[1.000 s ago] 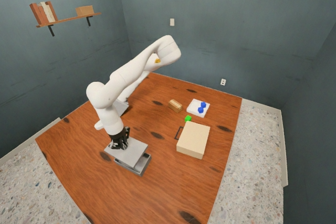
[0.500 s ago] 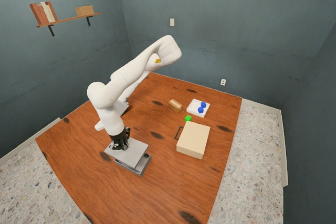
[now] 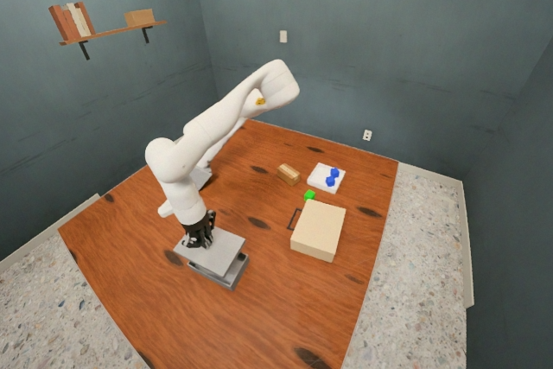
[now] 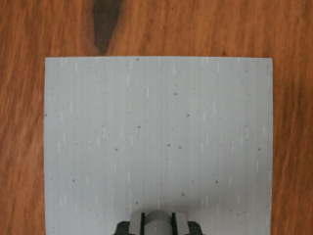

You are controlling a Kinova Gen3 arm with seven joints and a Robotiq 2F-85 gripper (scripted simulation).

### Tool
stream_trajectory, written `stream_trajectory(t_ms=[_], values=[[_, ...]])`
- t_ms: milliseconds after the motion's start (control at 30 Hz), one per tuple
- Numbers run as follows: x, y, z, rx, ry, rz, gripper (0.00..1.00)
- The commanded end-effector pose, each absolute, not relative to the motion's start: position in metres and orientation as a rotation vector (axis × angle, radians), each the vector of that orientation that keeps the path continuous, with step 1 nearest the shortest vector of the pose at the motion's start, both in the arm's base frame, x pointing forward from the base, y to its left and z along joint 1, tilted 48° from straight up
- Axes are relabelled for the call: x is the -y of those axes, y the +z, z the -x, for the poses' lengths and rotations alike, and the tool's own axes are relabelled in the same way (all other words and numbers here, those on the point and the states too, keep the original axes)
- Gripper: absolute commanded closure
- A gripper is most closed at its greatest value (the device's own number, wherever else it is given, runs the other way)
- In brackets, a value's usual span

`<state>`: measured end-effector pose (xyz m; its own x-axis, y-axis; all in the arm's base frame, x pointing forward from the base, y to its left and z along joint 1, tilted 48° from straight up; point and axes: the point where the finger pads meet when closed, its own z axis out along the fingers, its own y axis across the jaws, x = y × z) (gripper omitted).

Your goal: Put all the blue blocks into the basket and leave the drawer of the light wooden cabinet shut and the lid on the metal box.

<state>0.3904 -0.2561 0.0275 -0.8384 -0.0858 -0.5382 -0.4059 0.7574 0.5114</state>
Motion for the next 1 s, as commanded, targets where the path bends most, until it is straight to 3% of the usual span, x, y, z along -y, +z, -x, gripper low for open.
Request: stream_trajectory(t_ms=[0, 967], values=[[0.253, 0.023, -0.393, -2.458, 0.869, 0.375, 0.9], [0.225, -0.008, -0.411, -2.457, 0.866, 0.376, 0.9]])
